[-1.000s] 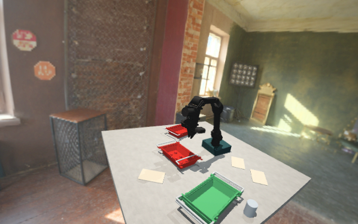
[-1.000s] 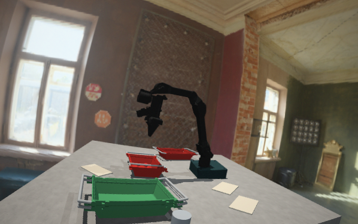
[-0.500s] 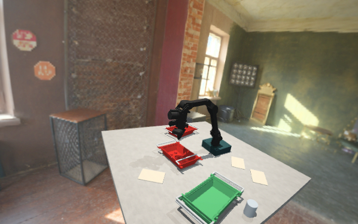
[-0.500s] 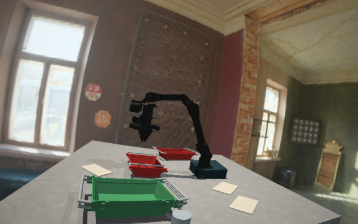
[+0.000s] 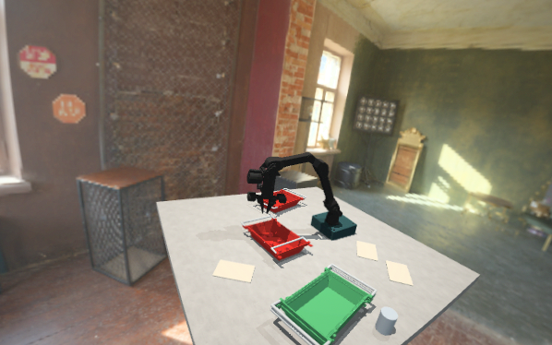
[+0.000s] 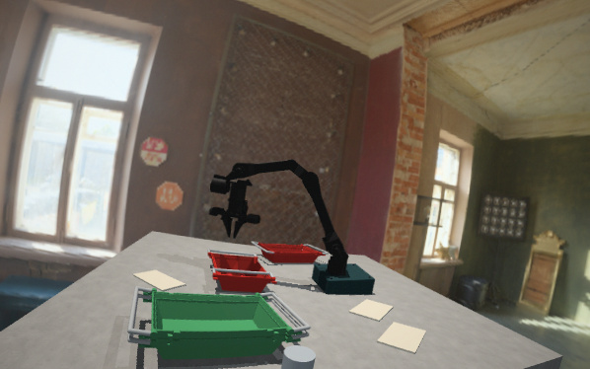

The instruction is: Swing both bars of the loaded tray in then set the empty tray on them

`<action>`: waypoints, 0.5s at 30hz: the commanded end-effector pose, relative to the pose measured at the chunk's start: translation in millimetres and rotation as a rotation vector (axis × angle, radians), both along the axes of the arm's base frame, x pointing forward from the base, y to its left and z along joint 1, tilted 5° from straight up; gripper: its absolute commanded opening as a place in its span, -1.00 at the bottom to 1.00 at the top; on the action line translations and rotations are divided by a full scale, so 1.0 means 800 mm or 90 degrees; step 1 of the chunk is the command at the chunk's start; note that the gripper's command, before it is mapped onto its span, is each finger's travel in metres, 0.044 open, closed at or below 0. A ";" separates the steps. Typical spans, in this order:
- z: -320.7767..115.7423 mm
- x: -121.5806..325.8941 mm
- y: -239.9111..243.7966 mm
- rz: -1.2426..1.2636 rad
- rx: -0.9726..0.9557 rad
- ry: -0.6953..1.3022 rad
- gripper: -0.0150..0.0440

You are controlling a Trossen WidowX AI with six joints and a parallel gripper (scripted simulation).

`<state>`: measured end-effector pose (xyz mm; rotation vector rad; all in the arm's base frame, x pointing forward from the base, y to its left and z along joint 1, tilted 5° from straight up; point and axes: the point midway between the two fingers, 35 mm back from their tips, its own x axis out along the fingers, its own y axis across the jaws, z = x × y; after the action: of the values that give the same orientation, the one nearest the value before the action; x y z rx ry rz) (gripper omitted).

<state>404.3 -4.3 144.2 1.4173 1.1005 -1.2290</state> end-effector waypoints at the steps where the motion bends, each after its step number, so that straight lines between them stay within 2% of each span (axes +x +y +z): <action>1: -0.044 0.013 -0.074 -0.485 0.051 0.036 -0.20; 6: -0.058 0.015 -0.104 -0.674 0.068 0.047 -0.20; 15: -0.059 0.015 -0.105 -0.678 0.068 0.047 -0.20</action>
<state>414.5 -84.9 102.5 2.0998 0.4586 -1.9079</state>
